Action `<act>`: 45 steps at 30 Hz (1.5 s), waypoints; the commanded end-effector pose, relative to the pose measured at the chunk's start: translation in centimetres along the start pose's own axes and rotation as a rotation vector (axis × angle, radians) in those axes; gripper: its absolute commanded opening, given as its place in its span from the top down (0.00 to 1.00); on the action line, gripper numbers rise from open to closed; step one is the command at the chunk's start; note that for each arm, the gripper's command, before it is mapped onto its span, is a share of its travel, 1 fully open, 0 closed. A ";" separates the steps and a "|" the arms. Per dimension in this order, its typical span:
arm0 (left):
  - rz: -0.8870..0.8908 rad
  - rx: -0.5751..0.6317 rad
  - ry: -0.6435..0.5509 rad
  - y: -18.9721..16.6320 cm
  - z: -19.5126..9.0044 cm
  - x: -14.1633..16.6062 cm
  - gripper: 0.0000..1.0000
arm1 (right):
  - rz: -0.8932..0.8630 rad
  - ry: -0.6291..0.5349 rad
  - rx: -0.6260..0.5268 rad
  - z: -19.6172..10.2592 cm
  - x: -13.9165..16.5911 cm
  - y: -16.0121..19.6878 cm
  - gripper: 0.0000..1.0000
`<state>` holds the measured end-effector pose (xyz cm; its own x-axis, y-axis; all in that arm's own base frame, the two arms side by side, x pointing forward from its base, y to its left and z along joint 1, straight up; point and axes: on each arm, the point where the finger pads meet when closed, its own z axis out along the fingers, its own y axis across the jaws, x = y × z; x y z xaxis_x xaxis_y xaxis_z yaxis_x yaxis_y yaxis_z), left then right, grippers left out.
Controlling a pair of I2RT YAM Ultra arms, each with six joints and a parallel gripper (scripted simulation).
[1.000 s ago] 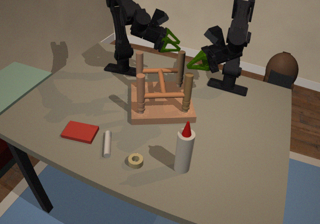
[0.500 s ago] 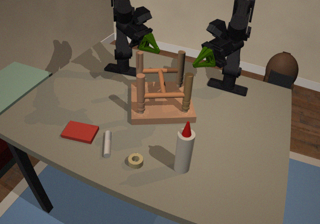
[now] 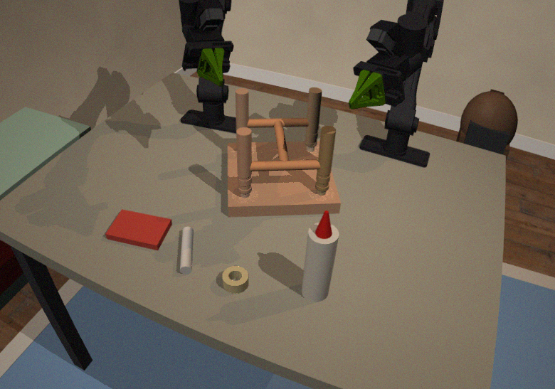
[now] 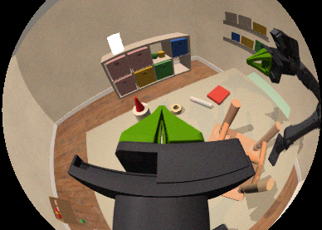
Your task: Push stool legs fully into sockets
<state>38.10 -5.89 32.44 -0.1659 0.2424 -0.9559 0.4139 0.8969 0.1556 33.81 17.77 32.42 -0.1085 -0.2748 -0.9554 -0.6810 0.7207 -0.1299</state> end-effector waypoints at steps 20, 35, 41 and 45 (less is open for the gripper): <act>-0.093 0.131 0.245 -6.8 0.1 1.9 1.00 | 0.119 0.248 -0.030 -1.4 2.6 3.3 1.00; 0.017 0.358 0.719 -19.3 -7.1 5.8 1.00 | 0.162 0.741 -0.076 -8.1 8.3 9.4 1.00; 0.129 0.407 0.855 -21.6 -11.3 6.7 1.00 | 0.128 0.884 -0.071 -12.0 9.2 10.5 1.00; 0.196 0.435 0.893 -22.6 -13.3 6.7 1.00 | 0.101 0.936 -0.072 -13.5 9.3 11.0 1.00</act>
<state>17.72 -21.09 25.96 -0.5576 0.6856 -0.4680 0.7792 0.6267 -0.0104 17.47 16.28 26.02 -0.6383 -0.6106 -0.4688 -0.6966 0.7173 0.0142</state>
